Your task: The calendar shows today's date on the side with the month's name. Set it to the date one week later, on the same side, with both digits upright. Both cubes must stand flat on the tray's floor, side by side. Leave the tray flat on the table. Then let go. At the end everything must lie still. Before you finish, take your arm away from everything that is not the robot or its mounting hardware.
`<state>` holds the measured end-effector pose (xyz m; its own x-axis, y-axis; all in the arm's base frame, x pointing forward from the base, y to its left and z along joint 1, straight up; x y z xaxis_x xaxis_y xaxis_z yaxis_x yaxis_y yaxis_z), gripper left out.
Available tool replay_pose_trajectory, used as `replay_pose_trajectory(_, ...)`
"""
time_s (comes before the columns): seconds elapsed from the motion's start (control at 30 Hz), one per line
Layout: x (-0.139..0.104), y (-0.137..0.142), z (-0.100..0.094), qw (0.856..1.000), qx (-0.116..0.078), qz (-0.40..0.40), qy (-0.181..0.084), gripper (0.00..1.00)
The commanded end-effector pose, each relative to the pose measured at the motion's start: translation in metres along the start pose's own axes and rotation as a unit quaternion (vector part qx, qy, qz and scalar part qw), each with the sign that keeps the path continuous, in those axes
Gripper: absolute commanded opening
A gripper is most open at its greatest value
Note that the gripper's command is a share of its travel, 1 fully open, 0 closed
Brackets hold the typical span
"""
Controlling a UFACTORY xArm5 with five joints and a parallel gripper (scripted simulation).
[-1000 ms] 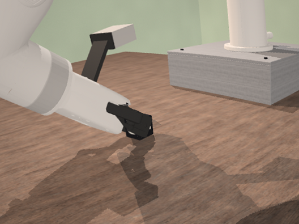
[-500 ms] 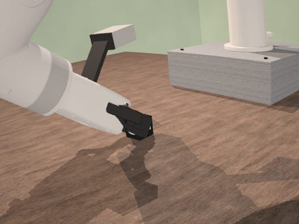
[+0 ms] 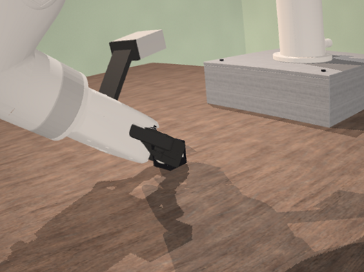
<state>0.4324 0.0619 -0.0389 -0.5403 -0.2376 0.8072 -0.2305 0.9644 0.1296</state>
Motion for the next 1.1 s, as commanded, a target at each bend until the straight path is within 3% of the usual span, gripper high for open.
replay_pose_trajectory(0.0, 0.0003, 0.0000, -0.0017, 1.000, 0.000, 0.000, -0.002, 0.29)
replay_pose_trajectory(0.77, 0.0003, 0.0000, -0.0017, 1.000, 0.000, 0.000, -0.002, 0.29)
replay_pose_trajectory(1.07, 0.0003, 0.0000, -0.0017, 1.000, 0.000, 0.000, -0.002, 0.41)
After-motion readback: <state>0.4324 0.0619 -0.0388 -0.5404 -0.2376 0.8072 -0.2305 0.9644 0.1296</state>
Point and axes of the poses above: the point where the finger pads meet when closed, its own z axis out along the fingers, its own y axis across the jaws, x = y × z, the point moved 3 cm from there along -z, back along the fingers, and after that the axes turned 9 degrees about -z, right-handed, at the moved point
